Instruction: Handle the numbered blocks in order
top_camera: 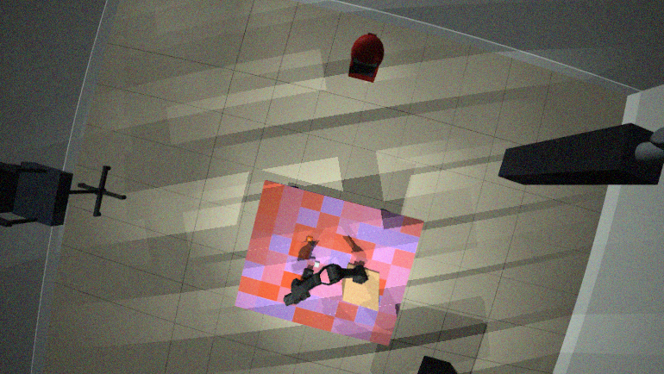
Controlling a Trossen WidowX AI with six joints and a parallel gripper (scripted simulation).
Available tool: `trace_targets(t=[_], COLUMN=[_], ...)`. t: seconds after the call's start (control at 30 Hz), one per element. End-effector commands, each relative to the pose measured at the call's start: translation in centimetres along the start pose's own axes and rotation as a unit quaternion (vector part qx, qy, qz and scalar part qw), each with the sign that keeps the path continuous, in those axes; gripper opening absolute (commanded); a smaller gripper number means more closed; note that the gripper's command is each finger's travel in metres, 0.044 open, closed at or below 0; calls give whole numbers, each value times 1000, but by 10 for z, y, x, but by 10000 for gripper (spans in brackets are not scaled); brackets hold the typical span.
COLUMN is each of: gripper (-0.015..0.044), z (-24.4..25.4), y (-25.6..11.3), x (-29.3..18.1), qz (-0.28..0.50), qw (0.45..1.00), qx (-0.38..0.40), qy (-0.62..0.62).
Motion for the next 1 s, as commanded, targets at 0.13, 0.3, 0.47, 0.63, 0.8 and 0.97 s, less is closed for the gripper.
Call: trace_targets(t=[0.13, 0.3, 0.47, 0.63, 0.8, 0.97], gripper=[120, 120, 146, 278, 400, 400], z=[0, 0, 0, 0, 0, 0], y=[12, 12, 12, 12, 12, 0], x=[-1, -1, -1, -1, -1, -1], qz=[2, 2, 2, 2, 2, 1], qw=[1000, 1000, 1000, 1000, 1000, 1000], qx=[0, 0, 0, 0, 0, 1], qy=[-2, -2, -2, -2, -2, -2])
Point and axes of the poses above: the point midway between the two fingers, 35 mm back from their tips, its own y axis out along the fingers, its own z axis across the jaws, x = y × z, the point moved 4 cm from there along -y, back along the fingers, and after that the axes turned 9 degrees about -y, right-handed, at the moved point
